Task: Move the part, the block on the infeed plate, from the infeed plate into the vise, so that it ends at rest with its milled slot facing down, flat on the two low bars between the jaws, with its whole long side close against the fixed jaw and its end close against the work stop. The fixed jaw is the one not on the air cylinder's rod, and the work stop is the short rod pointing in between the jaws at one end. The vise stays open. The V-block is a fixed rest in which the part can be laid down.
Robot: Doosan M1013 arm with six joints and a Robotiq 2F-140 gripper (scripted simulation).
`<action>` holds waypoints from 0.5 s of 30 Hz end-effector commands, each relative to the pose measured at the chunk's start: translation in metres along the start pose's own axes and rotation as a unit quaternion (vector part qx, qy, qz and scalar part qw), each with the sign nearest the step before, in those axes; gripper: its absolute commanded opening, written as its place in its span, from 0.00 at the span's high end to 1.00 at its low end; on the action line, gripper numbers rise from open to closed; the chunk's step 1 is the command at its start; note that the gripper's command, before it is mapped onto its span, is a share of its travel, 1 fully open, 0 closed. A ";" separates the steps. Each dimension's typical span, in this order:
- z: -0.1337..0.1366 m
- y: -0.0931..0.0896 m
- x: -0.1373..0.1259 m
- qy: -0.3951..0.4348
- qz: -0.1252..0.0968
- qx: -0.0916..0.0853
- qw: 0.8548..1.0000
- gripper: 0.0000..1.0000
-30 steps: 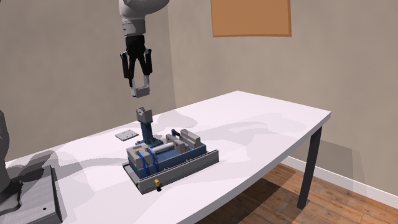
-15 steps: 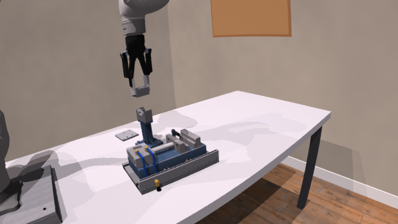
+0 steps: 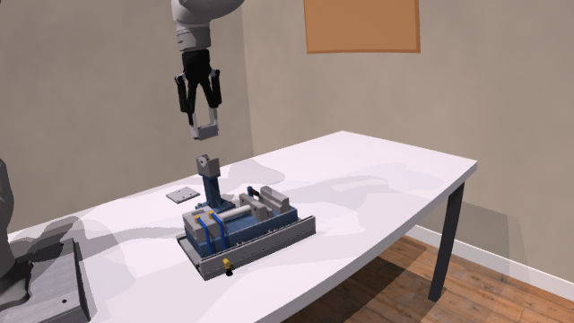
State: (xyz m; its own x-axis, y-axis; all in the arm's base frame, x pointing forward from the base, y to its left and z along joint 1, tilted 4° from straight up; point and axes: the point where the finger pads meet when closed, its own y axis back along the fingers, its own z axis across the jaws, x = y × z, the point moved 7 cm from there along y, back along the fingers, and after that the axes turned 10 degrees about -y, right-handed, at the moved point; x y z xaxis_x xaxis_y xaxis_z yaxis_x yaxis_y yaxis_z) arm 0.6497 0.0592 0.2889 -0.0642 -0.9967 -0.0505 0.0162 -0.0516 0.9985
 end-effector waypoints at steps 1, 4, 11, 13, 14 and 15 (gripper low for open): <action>-0.003 0.000 0.003 -0.001 0.005 0.005 1.000 1.00; -0.006 0.000 0.007 -0.002 0.010 0.010 1.000 1.00; -0.012 0.001 0.015 -0.005 0.023 0.022 0.999 1.00; -0.016 0.001 0.019 -0.006 0.029 0.028 0.999 1.00; -0.018 0.001 0.021 -0.006 0.032 0.031 0.999 1.00; -0.020 0.001 0.023 -0.007 0.035 0.035 0.999 1.00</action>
State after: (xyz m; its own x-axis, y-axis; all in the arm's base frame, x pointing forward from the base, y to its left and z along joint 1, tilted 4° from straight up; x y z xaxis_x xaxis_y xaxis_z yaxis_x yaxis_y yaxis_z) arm 0.6636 0.0402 0.2885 -0.0751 -0.9972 0.0039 -0.0332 0.0064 0.9994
